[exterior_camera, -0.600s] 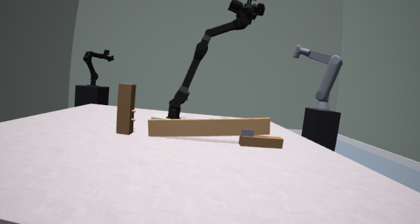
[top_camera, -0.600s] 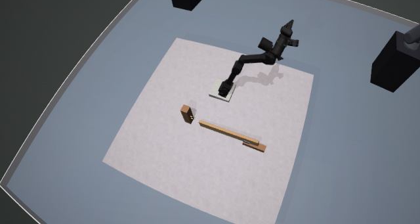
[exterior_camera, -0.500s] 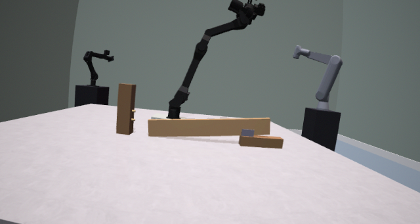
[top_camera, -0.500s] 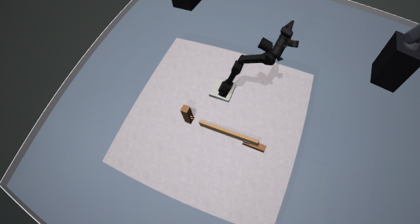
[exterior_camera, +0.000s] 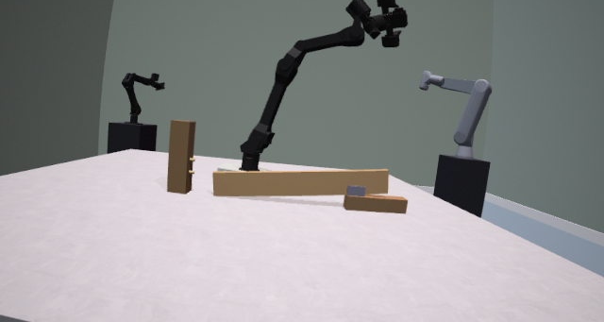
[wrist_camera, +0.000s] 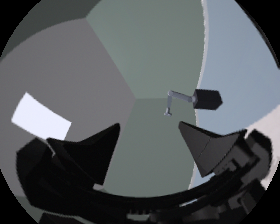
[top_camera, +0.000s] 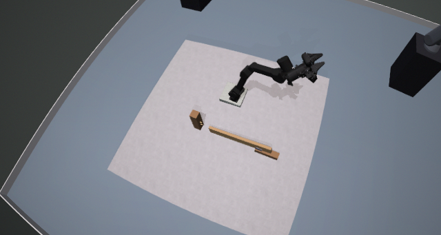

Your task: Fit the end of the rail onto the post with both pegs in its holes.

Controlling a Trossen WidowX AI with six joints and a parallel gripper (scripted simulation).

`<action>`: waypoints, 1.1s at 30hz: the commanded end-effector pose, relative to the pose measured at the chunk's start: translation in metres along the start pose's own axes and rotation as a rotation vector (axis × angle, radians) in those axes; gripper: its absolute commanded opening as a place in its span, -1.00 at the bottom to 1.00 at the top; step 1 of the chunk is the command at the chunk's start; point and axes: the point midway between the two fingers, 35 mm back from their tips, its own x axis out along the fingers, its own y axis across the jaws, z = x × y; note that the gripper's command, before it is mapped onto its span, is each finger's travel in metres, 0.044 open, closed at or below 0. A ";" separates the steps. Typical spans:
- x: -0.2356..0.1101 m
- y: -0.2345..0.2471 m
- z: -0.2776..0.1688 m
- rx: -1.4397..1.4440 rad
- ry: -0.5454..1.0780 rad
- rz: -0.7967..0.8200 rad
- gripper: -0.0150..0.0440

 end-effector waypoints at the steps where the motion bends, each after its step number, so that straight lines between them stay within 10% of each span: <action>1: -0.027 -0.017 0.054 -0.174 -0.178 -0.075 1.00; 18: -0.245 -0.084 0.218 -0.839 -0.688 -0.820 1.00; 33: -0.481 -0.140 0.213 -0.978 -0.472 -1.718 1.00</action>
